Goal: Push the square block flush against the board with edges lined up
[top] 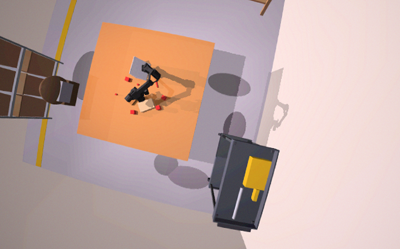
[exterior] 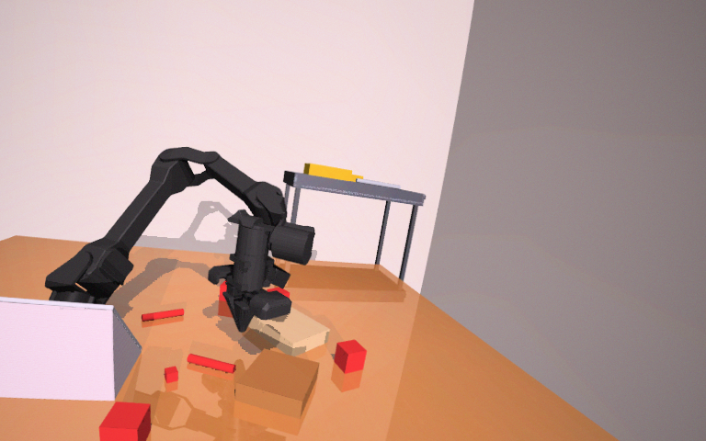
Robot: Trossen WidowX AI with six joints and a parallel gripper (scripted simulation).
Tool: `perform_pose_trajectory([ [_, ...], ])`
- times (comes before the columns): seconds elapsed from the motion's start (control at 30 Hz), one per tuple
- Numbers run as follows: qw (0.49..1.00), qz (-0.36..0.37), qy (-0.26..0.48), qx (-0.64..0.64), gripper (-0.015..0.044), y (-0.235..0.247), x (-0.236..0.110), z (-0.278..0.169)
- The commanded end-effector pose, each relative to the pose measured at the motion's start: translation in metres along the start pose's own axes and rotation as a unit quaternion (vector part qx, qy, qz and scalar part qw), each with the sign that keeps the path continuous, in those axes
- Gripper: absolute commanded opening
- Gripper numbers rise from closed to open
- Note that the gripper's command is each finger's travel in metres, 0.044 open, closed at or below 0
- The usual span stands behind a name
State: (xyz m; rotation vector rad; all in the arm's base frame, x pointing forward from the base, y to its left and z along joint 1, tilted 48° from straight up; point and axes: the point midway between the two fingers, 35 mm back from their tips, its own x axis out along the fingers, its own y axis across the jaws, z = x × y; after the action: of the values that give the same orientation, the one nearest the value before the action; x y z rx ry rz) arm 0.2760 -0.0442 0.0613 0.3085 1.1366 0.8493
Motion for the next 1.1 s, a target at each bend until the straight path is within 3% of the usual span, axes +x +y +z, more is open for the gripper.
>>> perform_pose_trajectory([
  [0.0,1.000,-0.008,-0.006,-0.003,0.0000,-0.003,-0.029,0.001],
  [0.17,1.000,-0.009,-0.006,0.008,0.0000,-0.001,-0.029,0.003],
  [0.53,0.981,-0.010,-0.007,0.193,0.0000,0.020,-0.029,0.022],
  [1.07,0.892,-0.008,-0.010,0.452,0.0000,0.057,-0.029,0.046],
])
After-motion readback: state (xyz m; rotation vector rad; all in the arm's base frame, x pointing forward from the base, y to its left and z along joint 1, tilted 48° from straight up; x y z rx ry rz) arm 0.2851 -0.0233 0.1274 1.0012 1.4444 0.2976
